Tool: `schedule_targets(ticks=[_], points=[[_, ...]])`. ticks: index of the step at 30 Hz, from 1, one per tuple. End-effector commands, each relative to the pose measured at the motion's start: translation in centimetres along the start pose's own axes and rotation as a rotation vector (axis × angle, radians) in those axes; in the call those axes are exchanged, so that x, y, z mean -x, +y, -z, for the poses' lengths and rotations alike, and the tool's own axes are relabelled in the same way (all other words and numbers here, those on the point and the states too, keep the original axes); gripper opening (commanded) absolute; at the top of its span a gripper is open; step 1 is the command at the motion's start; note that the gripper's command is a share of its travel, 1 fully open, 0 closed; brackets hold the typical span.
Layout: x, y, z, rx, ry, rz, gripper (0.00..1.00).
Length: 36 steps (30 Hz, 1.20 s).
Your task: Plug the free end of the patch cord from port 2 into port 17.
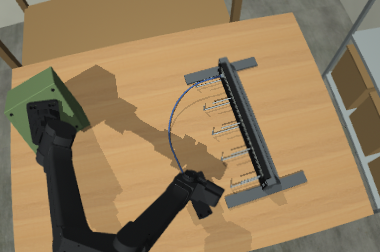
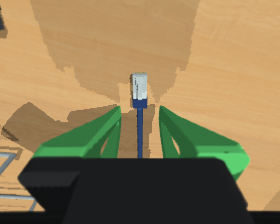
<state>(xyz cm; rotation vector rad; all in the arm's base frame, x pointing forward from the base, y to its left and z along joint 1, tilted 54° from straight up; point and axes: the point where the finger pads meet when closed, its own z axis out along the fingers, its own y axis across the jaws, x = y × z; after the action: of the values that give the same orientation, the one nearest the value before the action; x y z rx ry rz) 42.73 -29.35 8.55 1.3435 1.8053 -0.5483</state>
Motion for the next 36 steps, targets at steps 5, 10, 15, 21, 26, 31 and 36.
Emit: schedule_targets(ticks=[5, 10, 15, 21, 26, 31, 36], points=[[-0.57, -0.78, -0.71, -0.018, 0.009, 0.016, 0.36], [-0.42, -0.68, -0.71, -0.016, 0.006, 0.014, 0.36], [-0.31, -0.61, -0.71, -0.014, 0.003, 0.012, 0.36], [-0.32, -0.62, -0.71, -0.015, 0.004, 0.012, 0.36], [-0.33, -0.63, -0.70, -0.016, 0.004, 0.013, 0.36], [-0.32, -0.64, -0.70, -0.016, 0.005, 0.013, 0.36], [-0.32, -0.64, -0.70, -0.016, 0.005, 0.013, 0.36]])
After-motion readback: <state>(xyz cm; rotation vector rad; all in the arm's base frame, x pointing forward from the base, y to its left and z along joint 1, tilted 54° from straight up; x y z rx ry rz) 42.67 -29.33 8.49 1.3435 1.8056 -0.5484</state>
